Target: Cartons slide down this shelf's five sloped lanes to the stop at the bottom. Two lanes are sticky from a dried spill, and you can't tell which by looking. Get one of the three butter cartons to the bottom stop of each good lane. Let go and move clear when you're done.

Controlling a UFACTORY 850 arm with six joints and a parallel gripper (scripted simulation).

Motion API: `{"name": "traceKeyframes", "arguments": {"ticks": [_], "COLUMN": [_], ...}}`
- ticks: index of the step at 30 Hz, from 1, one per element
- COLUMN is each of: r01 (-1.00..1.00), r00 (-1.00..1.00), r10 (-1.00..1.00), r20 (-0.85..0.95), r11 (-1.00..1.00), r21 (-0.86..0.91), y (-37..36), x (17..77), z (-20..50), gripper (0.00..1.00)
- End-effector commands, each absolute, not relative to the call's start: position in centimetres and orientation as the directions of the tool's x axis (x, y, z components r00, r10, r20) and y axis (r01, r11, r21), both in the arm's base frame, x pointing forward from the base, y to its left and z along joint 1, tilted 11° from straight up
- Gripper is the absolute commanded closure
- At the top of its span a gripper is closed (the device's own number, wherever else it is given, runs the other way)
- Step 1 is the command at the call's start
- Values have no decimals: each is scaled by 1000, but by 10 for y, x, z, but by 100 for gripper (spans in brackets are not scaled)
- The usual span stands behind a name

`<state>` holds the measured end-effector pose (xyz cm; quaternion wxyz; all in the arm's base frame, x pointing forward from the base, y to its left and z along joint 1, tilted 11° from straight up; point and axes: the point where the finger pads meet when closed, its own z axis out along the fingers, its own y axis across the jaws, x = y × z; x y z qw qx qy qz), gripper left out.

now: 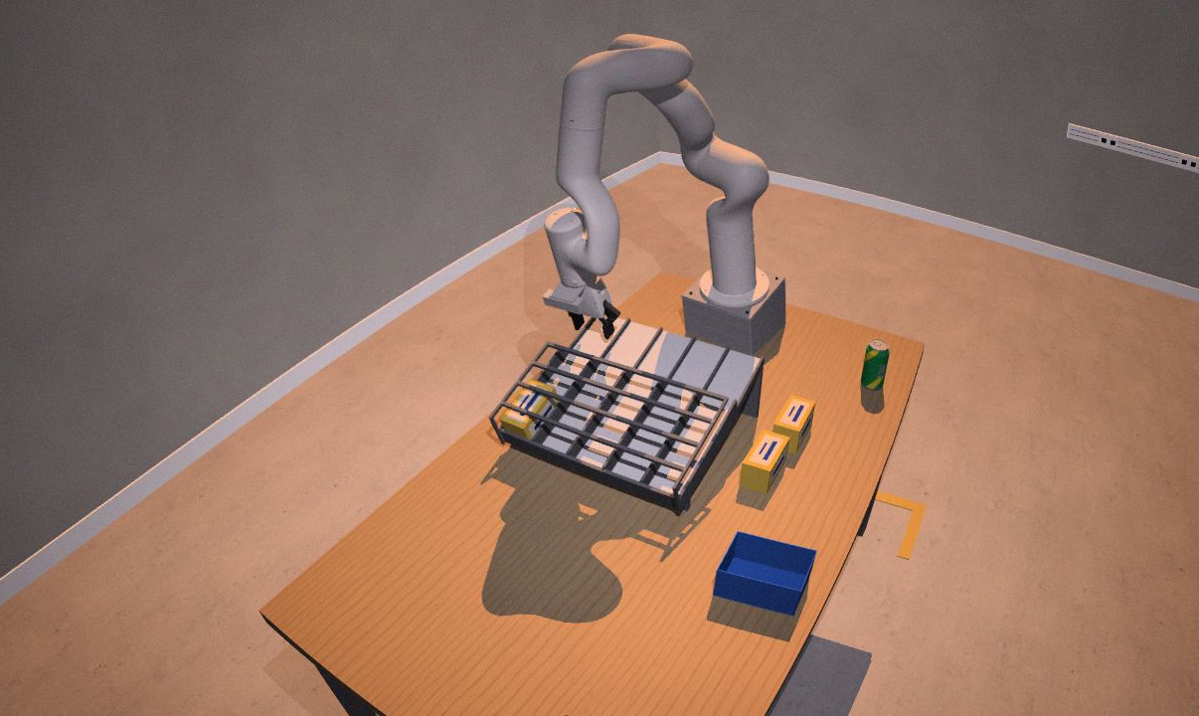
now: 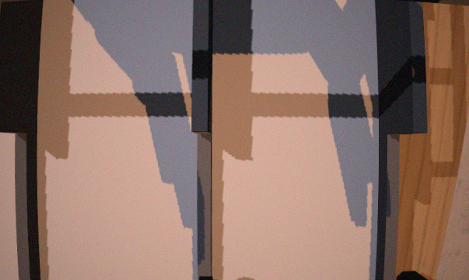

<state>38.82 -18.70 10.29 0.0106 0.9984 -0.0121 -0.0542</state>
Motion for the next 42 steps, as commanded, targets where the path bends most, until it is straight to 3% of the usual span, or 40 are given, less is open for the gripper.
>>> {"name": "traceKeyframes", "arguments": {"ticks": [1, 42], "r01": [-23, -23], "r00": [994, 994], "r10": [-25, -25], "r20": [-107, -107], "r11": [-999, -999], "r21": [23, 23], "y": [-187, -187], "x": [389, 389], "z": [103, 103], "gripper": [14, 11]}}
